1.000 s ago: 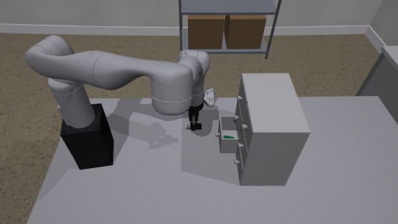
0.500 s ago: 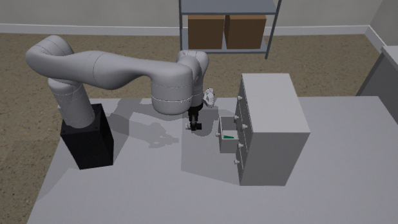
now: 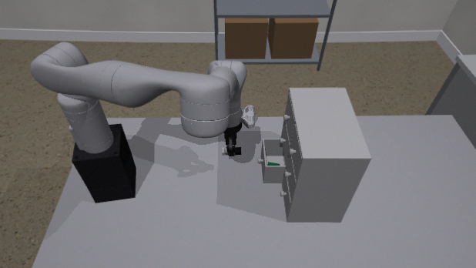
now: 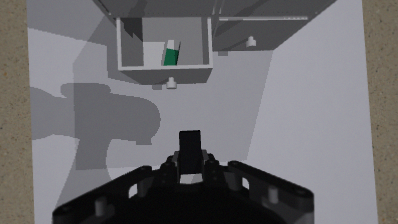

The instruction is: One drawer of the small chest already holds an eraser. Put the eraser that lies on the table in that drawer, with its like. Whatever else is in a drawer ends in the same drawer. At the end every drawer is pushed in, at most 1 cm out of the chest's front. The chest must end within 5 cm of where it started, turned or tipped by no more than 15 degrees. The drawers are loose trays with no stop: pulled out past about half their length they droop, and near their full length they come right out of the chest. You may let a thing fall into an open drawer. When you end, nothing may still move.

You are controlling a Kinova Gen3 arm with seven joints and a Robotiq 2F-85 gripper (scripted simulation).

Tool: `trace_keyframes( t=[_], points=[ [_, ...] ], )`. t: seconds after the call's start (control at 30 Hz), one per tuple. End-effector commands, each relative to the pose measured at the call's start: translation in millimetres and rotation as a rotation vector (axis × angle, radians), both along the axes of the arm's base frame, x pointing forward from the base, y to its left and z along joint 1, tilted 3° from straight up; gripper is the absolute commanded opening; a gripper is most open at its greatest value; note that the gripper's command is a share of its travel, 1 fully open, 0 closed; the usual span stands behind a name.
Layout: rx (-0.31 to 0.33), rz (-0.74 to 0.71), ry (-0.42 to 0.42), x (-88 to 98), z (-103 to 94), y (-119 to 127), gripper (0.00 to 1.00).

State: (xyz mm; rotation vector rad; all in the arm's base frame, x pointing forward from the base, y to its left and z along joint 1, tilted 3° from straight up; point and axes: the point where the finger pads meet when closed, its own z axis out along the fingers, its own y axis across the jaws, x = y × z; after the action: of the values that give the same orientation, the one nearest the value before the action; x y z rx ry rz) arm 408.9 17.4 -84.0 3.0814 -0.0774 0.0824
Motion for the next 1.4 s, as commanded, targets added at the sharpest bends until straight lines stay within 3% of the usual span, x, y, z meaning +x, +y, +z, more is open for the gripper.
trace_keyframes(
  t=[0.0, 1.37],
  points=[
    [0.000, 0.002, -0.003, -0.5, 0.7, 0.0, 0.19],
    [-0.009, 0.005, -0.061, -3.1, 0.1, -1.8, 0.19]
  ],
)
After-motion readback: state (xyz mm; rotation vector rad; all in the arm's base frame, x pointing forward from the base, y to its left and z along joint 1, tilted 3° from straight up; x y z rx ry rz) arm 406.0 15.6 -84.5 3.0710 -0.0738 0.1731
